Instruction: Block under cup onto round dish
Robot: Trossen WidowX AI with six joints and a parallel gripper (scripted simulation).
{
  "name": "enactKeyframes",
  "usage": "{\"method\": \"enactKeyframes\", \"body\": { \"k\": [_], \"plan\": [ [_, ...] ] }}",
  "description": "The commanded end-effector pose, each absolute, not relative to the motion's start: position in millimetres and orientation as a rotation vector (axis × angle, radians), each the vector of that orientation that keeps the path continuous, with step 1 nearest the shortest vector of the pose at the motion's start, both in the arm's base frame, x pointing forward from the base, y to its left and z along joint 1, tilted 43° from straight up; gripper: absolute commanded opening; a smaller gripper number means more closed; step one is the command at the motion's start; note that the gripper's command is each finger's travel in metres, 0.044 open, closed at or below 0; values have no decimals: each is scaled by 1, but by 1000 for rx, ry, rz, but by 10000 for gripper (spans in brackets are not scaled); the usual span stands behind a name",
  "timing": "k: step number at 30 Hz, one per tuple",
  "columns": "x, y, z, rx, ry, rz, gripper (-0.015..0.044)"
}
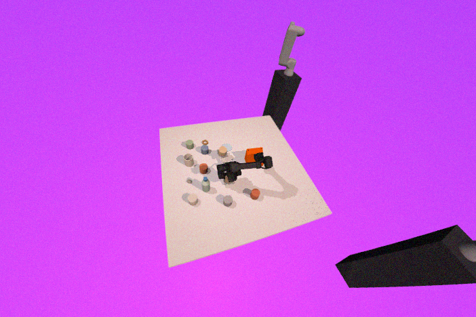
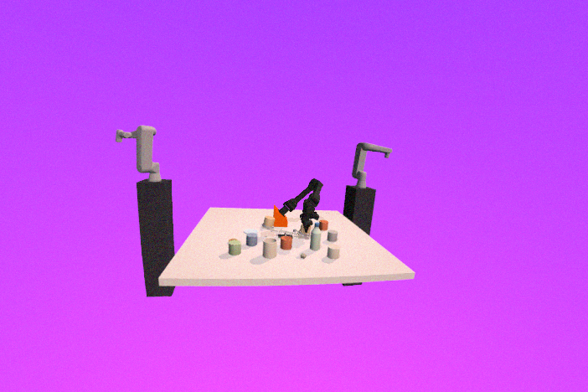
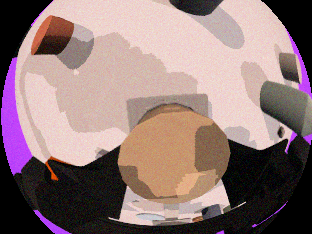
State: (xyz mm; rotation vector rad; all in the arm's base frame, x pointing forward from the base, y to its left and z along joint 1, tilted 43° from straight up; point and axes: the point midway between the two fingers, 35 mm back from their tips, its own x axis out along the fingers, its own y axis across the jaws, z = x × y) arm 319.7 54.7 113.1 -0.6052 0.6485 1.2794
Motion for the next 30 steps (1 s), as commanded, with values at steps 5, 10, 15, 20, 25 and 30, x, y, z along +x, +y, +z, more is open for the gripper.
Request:
{"method": "enactKeyframes", "body": {
  "k": [5, 10, 15, 20, 25, 30],
  "plan": [
    [320, 49, 118, -604, 653, 1275, 45],
    [320, 44, 122, -605, 655, 1273, 0],
    [320, 39, 127, -605, 656, 1271, 0],
    [320, 35, 131, -606, 657, 1270, 0],
    [320, 30, 136, -606, 658, 1268, 0],
    [320, 25, 140, -606, 659, 1266, 0]
  ]
}}
